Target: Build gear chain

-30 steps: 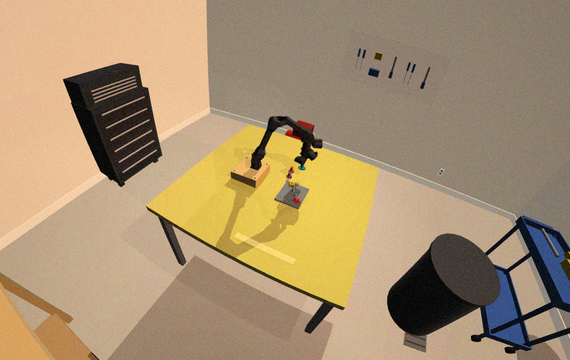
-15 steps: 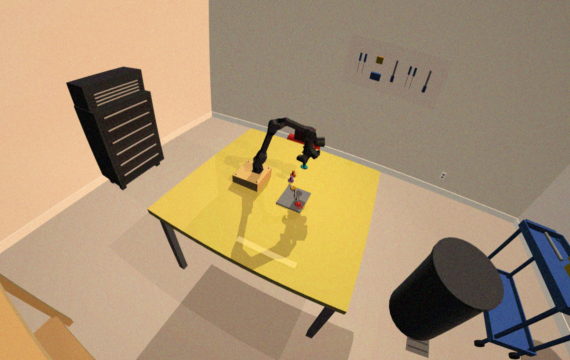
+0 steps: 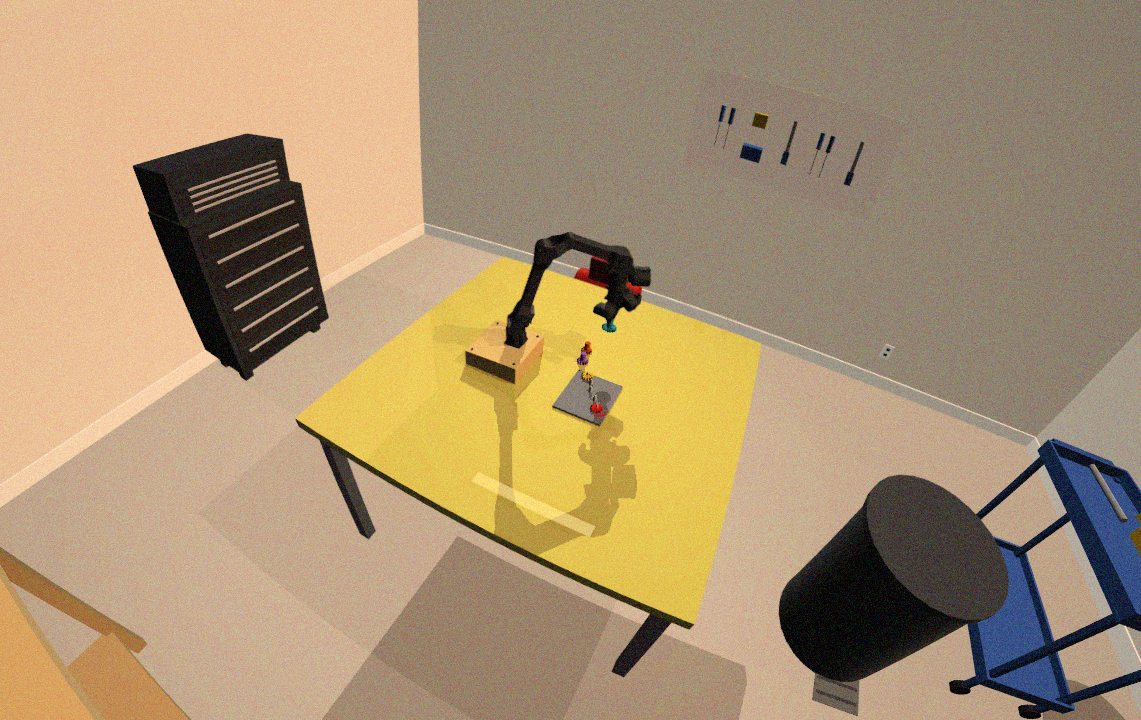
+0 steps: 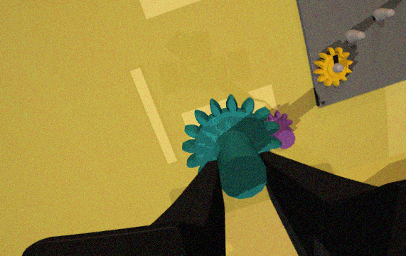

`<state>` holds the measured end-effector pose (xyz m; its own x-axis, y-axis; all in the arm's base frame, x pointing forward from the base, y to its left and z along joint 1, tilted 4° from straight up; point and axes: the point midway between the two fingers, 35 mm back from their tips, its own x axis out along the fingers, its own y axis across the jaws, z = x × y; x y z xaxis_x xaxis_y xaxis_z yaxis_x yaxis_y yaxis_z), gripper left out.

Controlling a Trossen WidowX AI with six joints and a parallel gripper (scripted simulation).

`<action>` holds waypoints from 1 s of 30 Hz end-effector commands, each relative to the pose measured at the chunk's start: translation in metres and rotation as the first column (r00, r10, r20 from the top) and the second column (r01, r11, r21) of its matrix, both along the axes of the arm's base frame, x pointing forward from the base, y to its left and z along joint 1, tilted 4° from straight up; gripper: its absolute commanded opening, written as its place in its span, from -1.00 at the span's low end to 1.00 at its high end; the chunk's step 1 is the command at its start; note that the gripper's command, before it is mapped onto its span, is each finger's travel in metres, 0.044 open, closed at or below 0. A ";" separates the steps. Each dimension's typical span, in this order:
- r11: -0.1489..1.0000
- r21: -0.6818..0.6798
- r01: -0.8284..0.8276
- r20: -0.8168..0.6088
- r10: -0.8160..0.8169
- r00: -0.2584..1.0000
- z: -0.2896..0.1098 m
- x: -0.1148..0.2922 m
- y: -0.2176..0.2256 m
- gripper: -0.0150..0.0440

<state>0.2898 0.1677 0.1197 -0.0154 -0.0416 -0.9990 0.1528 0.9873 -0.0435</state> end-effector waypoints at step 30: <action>0.999 0.010 0.047 0.018 -0.047 0.999 -0.023 0.040 -0.072 -0.49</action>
